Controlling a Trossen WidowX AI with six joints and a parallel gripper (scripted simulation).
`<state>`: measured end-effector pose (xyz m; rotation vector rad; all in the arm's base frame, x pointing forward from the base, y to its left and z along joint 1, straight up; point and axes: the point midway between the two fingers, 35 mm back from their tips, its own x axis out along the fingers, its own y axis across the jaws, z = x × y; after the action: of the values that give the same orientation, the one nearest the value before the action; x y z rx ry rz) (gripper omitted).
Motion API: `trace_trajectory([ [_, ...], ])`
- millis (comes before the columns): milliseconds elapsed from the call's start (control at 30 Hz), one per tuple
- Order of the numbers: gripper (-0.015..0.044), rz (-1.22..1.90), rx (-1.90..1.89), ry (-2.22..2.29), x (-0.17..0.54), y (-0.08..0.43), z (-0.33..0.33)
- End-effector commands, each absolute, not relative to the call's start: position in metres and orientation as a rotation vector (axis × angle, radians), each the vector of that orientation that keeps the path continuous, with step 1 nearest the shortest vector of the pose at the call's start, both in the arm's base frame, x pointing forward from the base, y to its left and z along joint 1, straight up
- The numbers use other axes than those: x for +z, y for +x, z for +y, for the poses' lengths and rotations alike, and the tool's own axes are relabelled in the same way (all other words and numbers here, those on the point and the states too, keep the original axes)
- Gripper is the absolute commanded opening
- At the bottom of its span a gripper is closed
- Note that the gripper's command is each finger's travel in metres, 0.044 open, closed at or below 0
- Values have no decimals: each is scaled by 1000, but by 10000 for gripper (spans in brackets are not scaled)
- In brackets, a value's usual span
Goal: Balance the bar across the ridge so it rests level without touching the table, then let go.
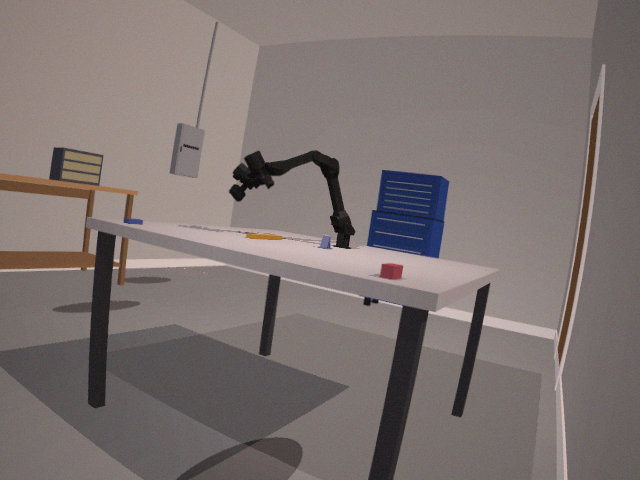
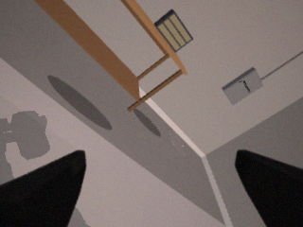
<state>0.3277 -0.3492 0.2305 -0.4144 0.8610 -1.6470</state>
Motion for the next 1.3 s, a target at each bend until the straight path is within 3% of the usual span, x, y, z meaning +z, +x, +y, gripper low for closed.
trace_trajectory([
  [0, 374, 866, -1641, -415, 230, 328, -349],
  [100, 315, 930, -1555, -424, 222, 330, -349],
  [633, 315, 1303, -934, -394, 163, 330, -320],
  [1267, 315, 1527, -195, -146, 122, 298, -230],
])
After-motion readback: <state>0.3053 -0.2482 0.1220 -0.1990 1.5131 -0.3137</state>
